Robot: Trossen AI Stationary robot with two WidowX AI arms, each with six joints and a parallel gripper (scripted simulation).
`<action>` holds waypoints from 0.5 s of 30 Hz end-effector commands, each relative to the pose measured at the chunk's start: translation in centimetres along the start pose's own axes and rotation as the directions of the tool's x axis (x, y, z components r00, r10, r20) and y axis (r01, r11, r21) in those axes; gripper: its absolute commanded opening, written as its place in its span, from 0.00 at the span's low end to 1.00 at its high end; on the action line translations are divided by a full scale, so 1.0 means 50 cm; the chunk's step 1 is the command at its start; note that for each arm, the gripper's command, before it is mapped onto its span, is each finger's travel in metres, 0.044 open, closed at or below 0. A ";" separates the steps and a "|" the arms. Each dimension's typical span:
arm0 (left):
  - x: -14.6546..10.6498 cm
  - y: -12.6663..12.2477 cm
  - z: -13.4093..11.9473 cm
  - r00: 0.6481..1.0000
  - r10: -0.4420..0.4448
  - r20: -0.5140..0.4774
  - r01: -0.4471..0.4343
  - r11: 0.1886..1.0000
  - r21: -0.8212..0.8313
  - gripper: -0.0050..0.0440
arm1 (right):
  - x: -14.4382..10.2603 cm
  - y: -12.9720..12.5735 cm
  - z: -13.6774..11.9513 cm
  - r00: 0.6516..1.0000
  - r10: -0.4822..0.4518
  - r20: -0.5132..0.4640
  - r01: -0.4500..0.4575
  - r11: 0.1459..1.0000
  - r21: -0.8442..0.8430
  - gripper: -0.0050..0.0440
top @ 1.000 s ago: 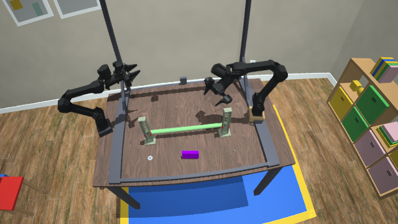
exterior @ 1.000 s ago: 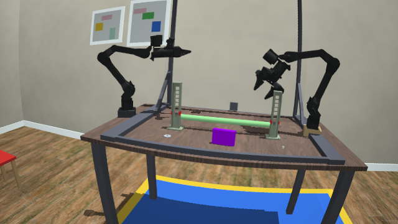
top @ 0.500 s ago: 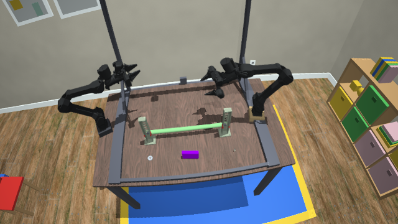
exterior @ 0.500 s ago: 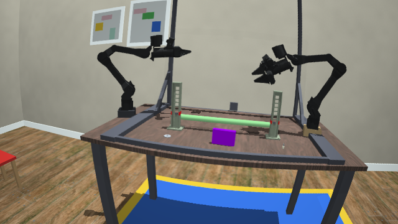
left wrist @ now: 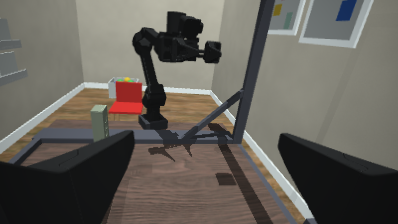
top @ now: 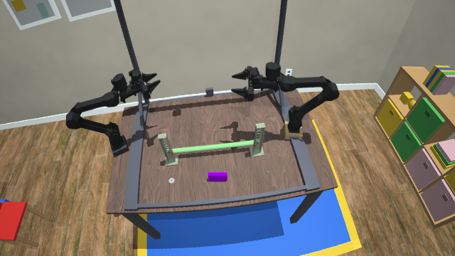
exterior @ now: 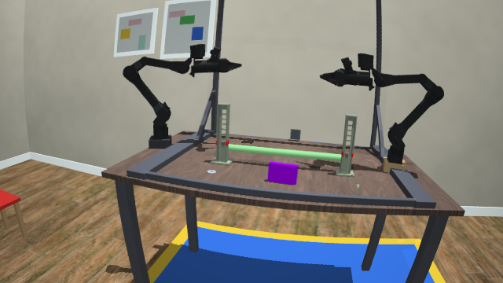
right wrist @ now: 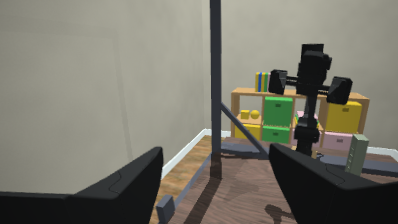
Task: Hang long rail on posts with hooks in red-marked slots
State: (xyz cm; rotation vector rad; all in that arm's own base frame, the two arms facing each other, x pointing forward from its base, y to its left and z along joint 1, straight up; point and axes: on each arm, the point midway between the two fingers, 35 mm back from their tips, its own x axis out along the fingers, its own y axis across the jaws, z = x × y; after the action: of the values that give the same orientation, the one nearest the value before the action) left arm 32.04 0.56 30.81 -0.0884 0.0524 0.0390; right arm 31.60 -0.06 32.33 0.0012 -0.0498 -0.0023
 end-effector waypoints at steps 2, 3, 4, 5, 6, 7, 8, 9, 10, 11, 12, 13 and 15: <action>-0.015 -0.013 0.032 0.994 -0.045 0.100 0.038 0.996 0.077 1.00 | -0.003 0.001 0.015 1.000 0.002 0.019 -0.002 1.000 -0.001 0.75; -0.017 -0.015 0.036 0.993 -0.049 0.111 0.040 0.995 0.087 1.00 | -0.003 0.001 0.015 1.000 0.002 0.019 -0.002 1.000 -0.001 0.75; -0.018 -0.015 0.038 0.992 -0.051 0.115 0.040 0.995 0.091 1.00 | -0.003 0.001 0.015 1.000 0.002 0.019 -0.002 1.000 -0.001 0.75; -0.018 -0.016 0.039 0.992 -0.052 0.118 0.041 0.995 0.094 1.00 | -0.003 0.001 0.015 1.000 0.002 0.019 -0.002 1.000 -0.001 0.75; -0.018 -0.016 0.039 0.992 -0.052 0.119 0.041 0.995 0.094 1.00 | -0.003 0.001 0.015 1.000 0.002 0.019 -0.002 1.000 -0.001 0.75; -0.018 -0.016 0.039 0.992 -0.052 0.119 0.041 0.995 0.094 1.00 | -0.003 0.001 0.015 1.000 0.002 0.019 -0.002 1.000 -0.001 0.75; -0.018 -0.016 0.039 0.992 -0.052 0.119 0.041 0.995 0.094 1.00 | -0.003 0.001 0.015 1.000 0.002 0.019 -0.002 1.000 -0.001 0.75; -0.014 -0.016 0.034 0.993 -0.051 0.110 0.041 0.995 0.094 1.00 | -0.003 0.001 0.015 1.000 0.002 0.019 -0.002 1.000 -0.001 0.75; -0.014 -0.016 0.034 0.993 -0.051 0.110 0.041 0.995 0.094 1.00 | -0.003 0.001 0.015 1.000 0.002 0.019 -0.002 1.000 -0.001 0.75; -0.014 -0.016 0.034 0.993 -0.051 0.110 0.041 0.995 0.094 1.00 | -0.003 0.001 0.015 1.000 0.002 0.019 -0.002 1.000 -0.001 0.75; -0.014 -0.016 0.034 0.993 -0.051 0.110 0.041 0.995 0.094 1.00 | -0.003 0.001 0.015 1.000 0.002 0.019 -0.002 1.000 -0.001 0.75; -0.014 -0.016 0.034 0.993 -0.051 0.110 0.041 0.995 0.094 1.00 | -0.003 0.001 0.015 1.000 0.002 0.019 -0.002 1.000 -0.001 0.75; -0.014 -0.016 0.034 0.993 -0.051 0.110 0.041 0.995 0.094 1.00 | -0.003 0.001 0.015 1.000 0.002 0.019 -0.002 1.000 -0.001 0.75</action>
State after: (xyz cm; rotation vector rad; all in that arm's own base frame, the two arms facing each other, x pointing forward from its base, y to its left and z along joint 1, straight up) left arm 31.53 0.06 32.50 -0.0004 -0.0536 0.0035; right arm 31.60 -0.06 32.33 0.0012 -0.0498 -0.0023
